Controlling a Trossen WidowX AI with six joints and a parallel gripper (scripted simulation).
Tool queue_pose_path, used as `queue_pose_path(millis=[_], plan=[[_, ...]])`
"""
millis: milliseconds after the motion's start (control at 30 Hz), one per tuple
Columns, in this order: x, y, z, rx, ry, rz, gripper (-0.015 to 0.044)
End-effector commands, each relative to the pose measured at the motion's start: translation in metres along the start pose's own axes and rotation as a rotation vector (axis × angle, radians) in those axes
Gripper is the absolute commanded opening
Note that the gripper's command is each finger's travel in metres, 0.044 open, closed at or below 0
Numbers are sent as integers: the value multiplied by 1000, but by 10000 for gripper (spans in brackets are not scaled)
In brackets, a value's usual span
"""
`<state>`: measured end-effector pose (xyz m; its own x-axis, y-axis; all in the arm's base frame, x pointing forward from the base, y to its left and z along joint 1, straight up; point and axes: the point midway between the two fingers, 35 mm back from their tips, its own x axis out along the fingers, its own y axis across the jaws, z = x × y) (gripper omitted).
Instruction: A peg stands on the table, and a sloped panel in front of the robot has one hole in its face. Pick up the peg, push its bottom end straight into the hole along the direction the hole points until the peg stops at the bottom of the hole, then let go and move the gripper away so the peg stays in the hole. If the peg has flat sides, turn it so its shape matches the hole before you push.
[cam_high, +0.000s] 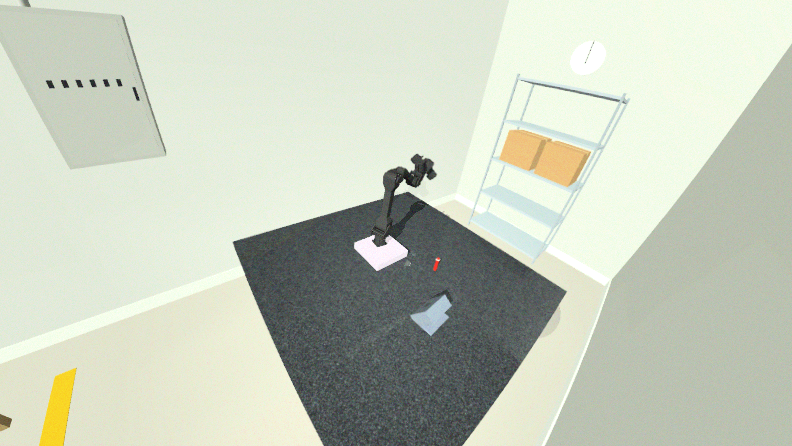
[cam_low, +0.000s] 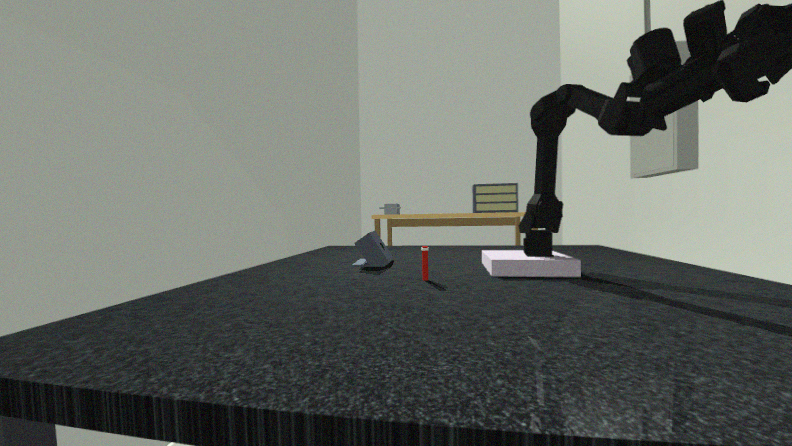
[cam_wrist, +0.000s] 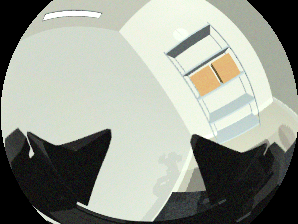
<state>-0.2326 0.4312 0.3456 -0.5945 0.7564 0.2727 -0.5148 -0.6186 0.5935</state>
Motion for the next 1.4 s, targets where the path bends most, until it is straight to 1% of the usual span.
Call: queue_pose_path(millis=[0, 33, 167, 433, 667, 967, 1367], plan=[[0, -1, 0, 0, 0, -2, 426], [0, -2, 1, -2, 0, -6, 440], [-2, -19, 7, -14, 4, -55, 440], [-14, -71, 24, -40, 24, -217, 440], [-32, -118, 37, -50, 49, -370, 440], [-64, -174, 54, -49, 83, -561, 440], [-122, -236, 70, -51, 151, -802, 440]])
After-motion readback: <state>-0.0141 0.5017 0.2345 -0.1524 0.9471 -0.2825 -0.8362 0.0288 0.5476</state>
